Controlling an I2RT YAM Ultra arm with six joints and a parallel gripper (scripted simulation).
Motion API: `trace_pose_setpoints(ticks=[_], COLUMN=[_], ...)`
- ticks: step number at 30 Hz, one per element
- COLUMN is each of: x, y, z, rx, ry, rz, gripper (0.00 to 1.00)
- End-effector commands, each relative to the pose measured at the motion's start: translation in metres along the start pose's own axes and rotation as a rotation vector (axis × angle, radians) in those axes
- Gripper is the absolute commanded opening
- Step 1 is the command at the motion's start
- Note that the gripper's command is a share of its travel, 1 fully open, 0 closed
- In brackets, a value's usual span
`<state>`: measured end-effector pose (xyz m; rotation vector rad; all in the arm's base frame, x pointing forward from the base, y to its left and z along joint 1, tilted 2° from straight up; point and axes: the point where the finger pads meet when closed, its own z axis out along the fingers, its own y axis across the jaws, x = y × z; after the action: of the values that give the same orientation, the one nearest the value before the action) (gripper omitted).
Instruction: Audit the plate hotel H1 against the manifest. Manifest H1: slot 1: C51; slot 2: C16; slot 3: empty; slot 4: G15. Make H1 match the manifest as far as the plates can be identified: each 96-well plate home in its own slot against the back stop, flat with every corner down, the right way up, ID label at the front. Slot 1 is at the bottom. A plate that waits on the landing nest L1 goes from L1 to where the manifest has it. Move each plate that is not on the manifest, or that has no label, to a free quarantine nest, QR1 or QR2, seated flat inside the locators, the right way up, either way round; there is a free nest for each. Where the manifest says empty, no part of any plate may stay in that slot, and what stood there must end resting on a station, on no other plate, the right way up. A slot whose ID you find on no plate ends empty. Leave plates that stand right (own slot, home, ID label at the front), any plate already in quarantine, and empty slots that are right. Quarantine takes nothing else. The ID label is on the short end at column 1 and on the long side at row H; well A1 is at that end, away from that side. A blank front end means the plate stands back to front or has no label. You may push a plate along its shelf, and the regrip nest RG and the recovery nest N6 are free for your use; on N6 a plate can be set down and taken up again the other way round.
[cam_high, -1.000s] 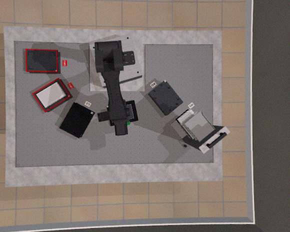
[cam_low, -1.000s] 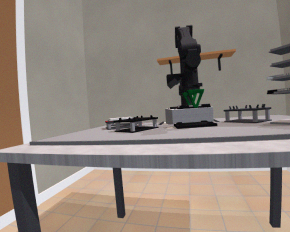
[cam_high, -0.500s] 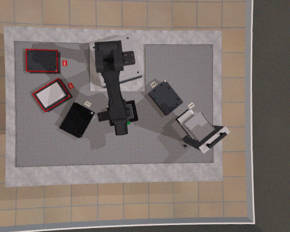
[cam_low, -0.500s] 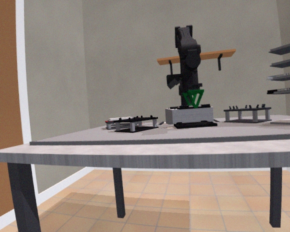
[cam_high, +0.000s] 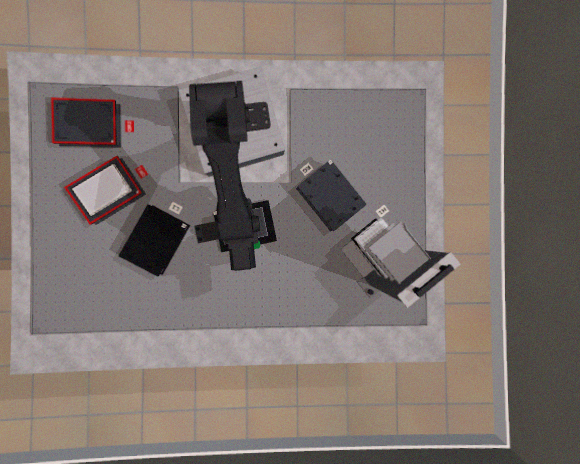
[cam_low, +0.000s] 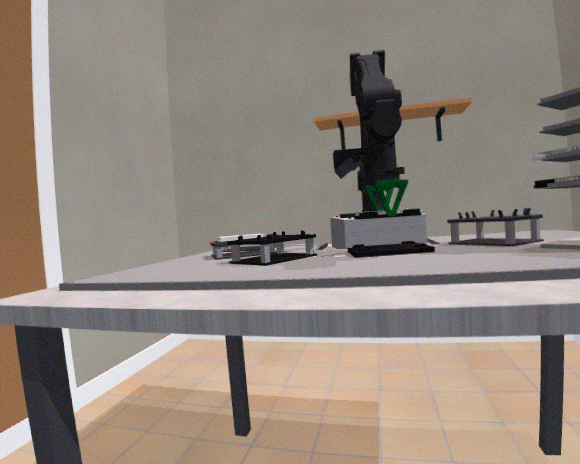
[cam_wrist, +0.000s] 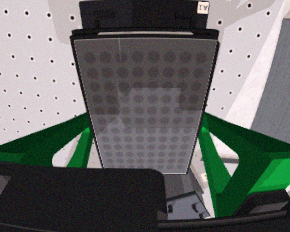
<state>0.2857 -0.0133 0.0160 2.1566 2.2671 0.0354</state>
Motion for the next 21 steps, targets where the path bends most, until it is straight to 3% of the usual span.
trace_pose_setpoints(ticks=[1, 21], x=[-0.001, -0.001], y=[0.004, 0.004], z=[-0.006, 0.005], rx=[-0.027, -0.027], ry=[-0.004, -0.004], rz=[0.001, 0.001], gripper=[0.86, 0.86])
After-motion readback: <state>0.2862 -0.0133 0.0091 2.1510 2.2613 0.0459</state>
